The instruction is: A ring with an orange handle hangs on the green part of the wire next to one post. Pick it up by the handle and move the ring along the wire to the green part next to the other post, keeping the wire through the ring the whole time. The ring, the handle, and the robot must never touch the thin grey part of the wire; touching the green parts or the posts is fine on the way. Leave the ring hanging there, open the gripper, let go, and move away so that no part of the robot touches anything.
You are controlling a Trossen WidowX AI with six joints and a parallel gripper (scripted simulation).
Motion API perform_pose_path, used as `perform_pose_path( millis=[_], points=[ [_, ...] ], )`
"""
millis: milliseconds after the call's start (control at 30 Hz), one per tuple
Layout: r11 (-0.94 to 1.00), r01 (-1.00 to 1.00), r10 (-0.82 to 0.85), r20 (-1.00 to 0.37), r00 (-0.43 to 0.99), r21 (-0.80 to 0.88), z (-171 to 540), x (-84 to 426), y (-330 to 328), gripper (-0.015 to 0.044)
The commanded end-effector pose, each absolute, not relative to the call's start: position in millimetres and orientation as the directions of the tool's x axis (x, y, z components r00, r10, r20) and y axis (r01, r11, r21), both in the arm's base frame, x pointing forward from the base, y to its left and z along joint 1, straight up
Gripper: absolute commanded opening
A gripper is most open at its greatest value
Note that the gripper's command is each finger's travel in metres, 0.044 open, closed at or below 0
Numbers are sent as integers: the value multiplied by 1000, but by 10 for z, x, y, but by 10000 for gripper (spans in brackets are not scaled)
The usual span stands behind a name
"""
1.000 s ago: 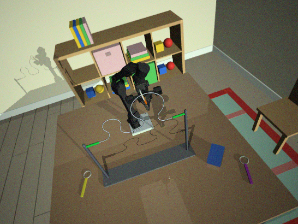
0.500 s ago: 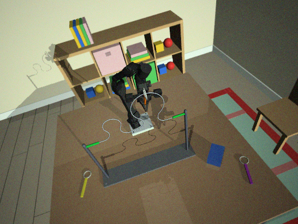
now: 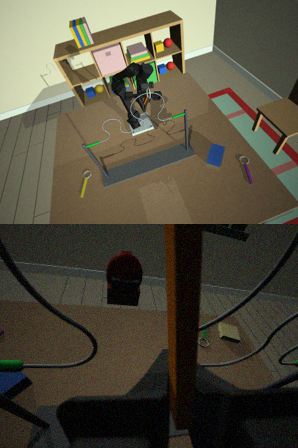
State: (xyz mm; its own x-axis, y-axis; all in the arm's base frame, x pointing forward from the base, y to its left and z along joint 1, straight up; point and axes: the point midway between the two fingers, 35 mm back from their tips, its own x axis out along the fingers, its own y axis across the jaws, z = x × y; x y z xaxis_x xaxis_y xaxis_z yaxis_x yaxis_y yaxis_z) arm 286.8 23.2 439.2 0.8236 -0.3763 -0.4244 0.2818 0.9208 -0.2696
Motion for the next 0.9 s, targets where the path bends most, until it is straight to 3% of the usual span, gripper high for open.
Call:
perform_pose_path(
  millis=[0,867],
  points=[
    [904,282,-401,-409,820,-321,4403,2862,210,-150],
    [754,260,-519,-306,798,-603,4459,2841,92,-150]
  ],
)
